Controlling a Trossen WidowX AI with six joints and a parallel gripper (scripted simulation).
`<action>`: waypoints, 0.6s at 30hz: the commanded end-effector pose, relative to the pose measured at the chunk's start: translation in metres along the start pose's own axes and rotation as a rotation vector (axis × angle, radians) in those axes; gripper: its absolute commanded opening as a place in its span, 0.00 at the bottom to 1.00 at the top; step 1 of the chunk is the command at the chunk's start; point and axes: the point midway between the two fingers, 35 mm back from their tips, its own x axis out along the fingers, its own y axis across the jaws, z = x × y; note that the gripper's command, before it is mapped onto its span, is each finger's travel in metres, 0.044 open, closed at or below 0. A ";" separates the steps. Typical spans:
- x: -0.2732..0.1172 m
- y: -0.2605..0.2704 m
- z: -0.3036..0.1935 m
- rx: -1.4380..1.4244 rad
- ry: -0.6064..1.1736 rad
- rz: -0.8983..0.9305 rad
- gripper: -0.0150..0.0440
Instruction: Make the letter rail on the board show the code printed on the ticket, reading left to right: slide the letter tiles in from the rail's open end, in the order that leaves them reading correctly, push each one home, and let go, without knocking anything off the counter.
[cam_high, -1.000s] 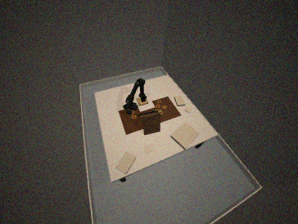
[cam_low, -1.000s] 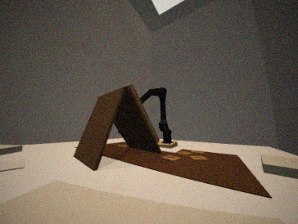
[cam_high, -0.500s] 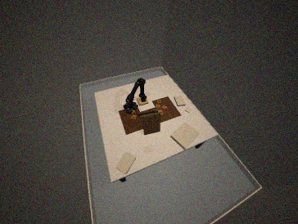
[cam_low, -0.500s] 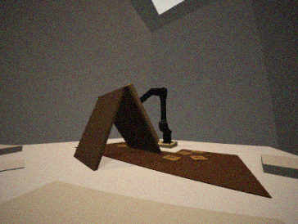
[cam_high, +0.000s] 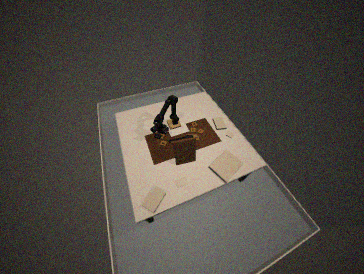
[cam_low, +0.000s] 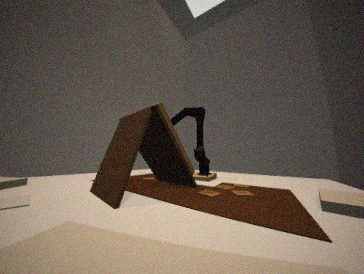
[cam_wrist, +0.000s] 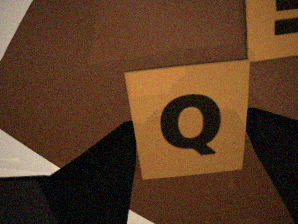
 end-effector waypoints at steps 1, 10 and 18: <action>-0.003 0.000 0.000 0.005 0.004 0.000 0.25; -0.008 -0.015 0.005 0.093 -0.035 -0.065 0.25; -0.025 -0.051 0.016 0.300 -0.145 -0.202 0.25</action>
